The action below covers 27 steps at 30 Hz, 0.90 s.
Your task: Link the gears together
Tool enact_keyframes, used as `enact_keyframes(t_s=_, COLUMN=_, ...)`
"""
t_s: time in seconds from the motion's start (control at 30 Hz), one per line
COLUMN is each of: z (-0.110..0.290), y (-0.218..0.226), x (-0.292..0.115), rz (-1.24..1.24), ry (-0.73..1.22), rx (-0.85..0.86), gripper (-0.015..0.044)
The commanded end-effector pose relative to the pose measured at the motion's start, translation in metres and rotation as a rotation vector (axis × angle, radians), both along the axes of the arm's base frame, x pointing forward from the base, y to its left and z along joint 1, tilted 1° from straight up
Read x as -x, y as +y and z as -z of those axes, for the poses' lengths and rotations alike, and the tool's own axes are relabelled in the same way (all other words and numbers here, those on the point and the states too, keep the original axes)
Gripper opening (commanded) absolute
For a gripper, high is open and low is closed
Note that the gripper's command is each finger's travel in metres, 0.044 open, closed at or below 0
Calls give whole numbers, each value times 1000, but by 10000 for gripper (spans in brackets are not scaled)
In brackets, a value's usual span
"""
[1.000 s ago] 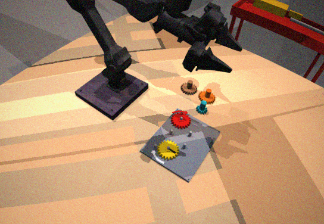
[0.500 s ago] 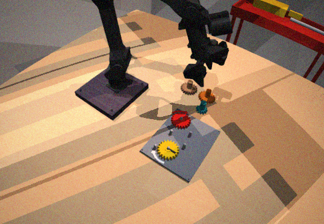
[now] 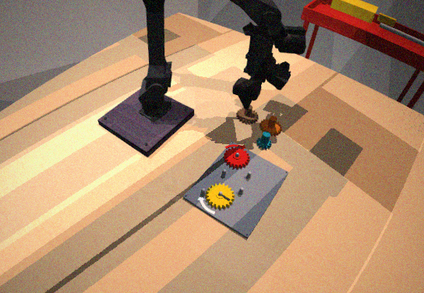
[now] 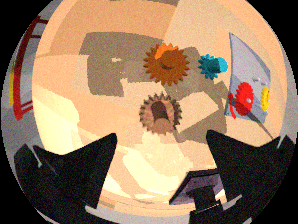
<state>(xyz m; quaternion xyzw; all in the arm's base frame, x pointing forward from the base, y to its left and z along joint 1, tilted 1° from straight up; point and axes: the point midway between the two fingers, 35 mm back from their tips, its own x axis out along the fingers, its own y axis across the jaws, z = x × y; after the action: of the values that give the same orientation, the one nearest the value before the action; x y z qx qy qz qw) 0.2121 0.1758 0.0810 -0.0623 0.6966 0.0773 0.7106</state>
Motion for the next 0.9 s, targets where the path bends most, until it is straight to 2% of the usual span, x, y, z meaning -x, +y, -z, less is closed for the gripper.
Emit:
enact_keyframes(t_s=0.0, z=13, y=-1, x=3, rz=3, ry=18, rx=12, gripper=440)
enact_keyframes(t_s=0.87, z=40, y=0, x=2, rz=3, ry=19, rx=12, gripper=440)
